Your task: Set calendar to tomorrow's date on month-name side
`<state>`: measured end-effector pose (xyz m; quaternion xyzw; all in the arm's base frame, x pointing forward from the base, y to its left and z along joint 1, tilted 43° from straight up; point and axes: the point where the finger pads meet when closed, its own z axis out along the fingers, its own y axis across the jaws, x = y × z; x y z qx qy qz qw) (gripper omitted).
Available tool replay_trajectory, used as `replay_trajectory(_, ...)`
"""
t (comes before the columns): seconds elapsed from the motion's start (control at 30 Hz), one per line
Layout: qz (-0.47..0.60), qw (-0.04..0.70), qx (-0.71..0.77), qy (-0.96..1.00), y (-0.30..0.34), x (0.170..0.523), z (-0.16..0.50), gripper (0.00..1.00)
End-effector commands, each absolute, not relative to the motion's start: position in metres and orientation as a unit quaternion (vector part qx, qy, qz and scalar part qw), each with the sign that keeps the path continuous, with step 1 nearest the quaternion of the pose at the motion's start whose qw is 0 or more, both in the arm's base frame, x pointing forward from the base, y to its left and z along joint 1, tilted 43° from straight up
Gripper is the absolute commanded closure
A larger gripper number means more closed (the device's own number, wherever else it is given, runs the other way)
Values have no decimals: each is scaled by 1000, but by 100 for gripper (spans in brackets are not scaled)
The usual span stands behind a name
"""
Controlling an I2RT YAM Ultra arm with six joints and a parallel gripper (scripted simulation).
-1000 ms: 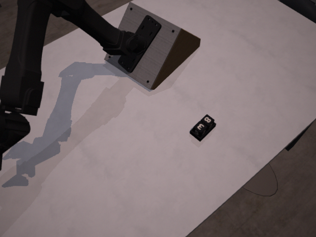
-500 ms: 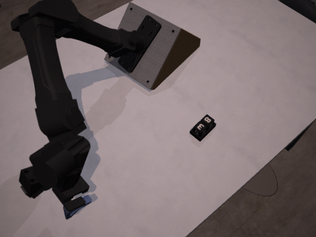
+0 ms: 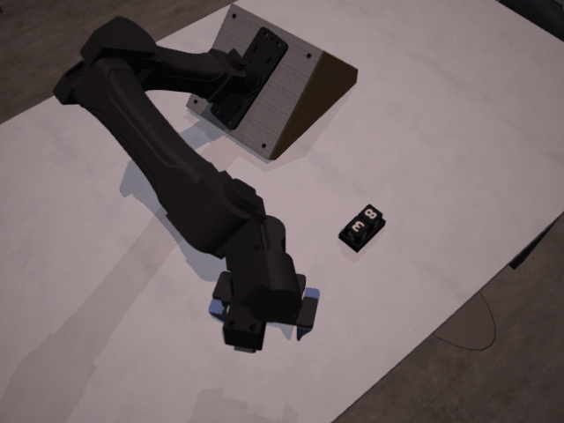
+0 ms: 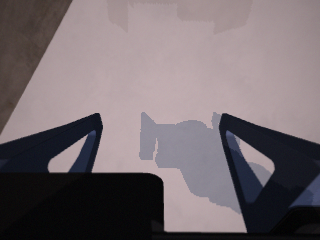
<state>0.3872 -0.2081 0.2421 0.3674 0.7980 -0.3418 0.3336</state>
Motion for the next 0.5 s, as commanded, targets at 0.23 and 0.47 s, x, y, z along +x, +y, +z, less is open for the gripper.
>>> replay_trajectory(0.23, -333, 204, 196, 899, -94, 389, 177, 0)
replay_trajectory(0.47, -343, 126, 85, 927, -33, 372, 144, 0)
